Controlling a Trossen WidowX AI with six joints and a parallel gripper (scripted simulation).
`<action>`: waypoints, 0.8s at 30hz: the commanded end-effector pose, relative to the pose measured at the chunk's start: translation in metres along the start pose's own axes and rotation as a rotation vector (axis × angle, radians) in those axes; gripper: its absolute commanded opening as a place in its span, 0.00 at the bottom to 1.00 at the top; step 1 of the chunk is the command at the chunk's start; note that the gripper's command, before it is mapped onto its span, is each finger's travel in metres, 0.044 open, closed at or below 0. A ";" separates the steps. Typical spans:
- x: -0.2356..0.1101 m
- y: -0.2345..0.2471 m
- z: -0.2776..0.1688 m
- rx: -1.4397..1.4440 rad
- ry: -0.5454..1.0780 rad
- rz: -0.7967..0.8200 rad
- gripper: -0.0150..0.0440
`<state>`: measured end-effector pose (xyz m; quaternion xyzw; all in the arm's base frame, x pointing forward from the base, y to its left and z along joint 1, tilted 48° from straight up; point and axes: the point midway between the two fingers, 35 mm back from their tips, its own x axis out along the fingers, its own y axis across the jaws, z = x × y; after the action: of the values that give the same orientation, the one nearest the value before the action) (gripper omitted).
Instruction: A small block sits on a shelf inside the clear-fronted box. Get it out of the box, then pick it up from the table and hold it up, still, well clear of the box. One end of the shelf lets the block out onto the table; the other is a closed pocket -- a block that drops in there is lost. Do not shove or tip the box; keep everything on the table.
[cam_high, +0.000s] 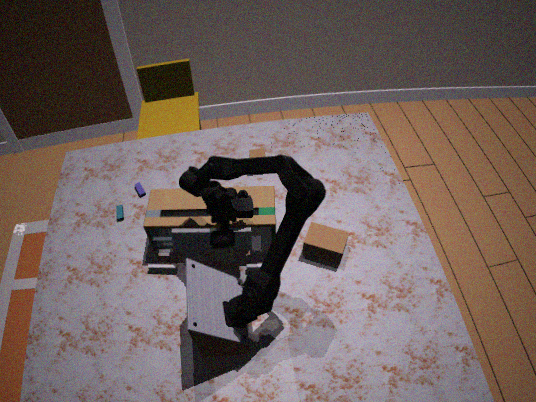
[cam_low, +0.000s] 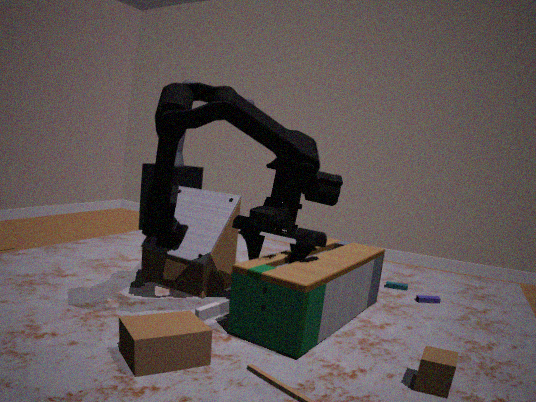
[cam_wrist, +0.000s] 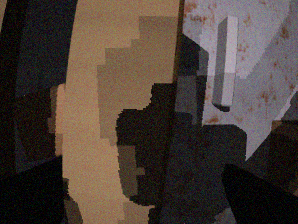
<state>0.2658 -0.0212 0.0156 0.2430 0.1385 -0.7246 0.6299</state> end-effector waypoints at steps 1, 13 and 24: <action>0.003 -0.002 0.005 -0.008 -0.007 -0.002 0.93; 0.006 -0.001 0.021 -0.008 -0.008 -0.002 0.93; 0.009 -0.001 0.036 -0.008 -0.009 -0.002 0.93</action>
<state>0.2613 -0.0418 0.0397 0.2436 0.1372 -0.7230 0.6318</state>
